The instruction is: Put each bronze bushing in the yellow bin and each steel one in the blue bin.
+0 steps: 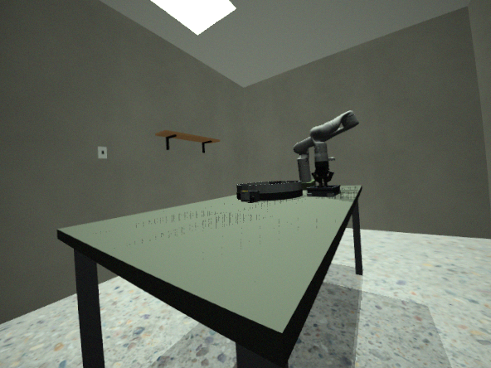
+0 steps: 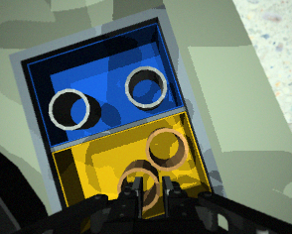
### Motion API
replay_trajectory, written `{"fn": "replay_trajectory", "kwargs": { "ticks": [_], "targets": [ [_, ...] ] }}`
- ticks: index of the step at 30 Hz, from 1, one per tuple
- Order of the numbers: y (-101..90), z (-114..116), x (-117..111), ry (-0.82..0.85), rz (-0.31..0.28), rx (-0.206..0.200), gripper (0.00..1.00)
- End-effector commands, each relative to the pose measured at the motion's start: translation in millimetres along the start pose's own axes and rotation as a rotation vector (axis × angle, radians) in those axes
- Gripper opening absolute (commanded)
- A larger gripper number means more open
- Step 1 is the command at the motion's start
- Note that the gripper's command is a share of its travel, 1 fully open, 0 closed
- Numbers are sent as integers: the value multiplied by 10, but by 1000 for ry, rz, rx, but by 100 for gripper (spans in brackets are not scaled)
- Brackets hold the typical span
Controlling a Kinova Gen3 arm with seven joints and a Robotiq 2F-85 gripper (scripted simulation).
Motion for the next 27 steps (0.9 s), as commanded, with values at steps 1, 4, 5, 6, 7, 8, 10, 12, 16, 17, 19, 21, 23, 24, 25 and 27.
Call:
{"fn": "replay_trajectory", "kwargs": {
  "ticks": [1,4,5,6,7,8,10,12,16,17,19,21,23,24,25,27],
  "targets": [
    [-25,9,1,0,0,3,19],
    [-31,9,1,0,0,3,19],
    [-31,9,1,0,0,3,19],
    [-31,9,1,0,0,3,19],
    [-31,9,1,0,0,3,19],
    [-31,9,1,0,0,3,19],
    [-43,8,1,0,0,3,19],
    [-55,8,1,0,0,3,19],
    [-61,8,1,0,0,3,19],
    [-67,8,1,0,0,3,19],
    [-79,9,1,0,0,3,19],
    [-79,9,1,0,0,3,19],
    [-91,9,1,0,0,3,19],
    [-91,9,1,0,0,3,19],
    [-91,9,1,0,0,3,19],
    [-91,9,1,0,0,3,19]
  ]
}}
Point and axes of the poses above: the point where the finger pads meet when closed, its own y axis out along the fingers, its own z axis across the jaws, x = y × z, the point moved 2 cm from there along -y, back along the fingers, and after that the axes turned 12 degrees about y, right-handed, at the moved point
